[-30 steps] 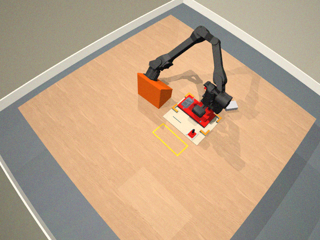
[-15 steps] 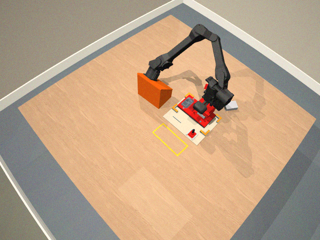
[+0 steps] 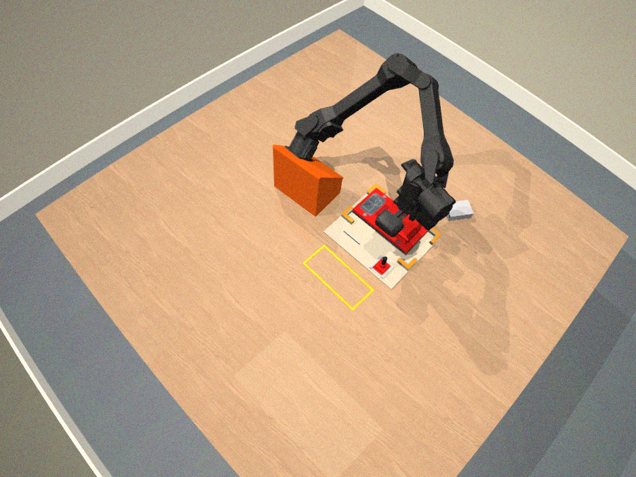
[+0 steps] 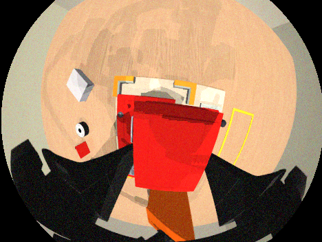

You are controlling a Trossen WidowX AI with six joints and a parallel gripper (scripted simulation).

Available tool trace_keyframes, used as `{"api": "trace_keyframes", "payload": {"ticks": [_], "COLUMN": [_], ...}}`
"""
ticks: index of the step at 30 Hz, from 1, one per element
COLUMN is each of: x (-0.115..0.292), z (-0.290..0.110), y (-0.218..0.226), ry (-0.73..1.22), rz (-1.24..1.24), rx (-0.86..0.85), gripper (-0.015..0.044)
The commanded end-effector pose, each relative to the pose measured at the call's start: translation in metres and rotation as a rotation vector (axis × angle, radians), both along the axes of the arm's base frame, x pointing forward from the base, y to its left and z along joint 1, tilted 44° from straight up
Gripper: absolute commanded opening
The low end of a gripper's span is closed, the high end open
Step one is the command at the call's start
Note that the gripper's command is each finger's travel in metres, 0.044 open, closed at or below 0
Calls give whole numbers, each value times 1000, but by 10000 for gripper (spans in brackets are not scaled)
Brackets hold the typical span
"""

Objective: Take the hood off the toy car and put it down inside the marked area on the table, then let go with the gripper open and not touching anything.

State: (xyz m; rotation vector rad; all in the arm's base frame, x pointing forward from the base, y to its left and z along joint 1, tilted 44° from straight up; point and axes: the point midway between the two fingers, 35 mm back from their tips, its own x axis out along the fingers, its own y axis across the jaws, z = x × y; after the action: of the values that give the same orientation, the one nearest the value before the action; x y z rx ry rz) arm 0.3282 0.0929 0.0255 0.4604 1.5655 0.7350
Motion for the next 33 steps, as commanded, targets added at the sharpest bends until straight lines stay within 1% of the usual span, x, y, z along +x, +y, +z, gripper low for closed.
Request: {"api": "trace_keyframes", "payload": {"ticks": [1,16,33], "x": [3,6,-15], "z": [-14,-67,-125], "y": [-16,-80,-143], "ry": [0,-1,3], "rz": [4,6,16], "rx": [-12,-22,-2], "gripper": [0,0,0]}}
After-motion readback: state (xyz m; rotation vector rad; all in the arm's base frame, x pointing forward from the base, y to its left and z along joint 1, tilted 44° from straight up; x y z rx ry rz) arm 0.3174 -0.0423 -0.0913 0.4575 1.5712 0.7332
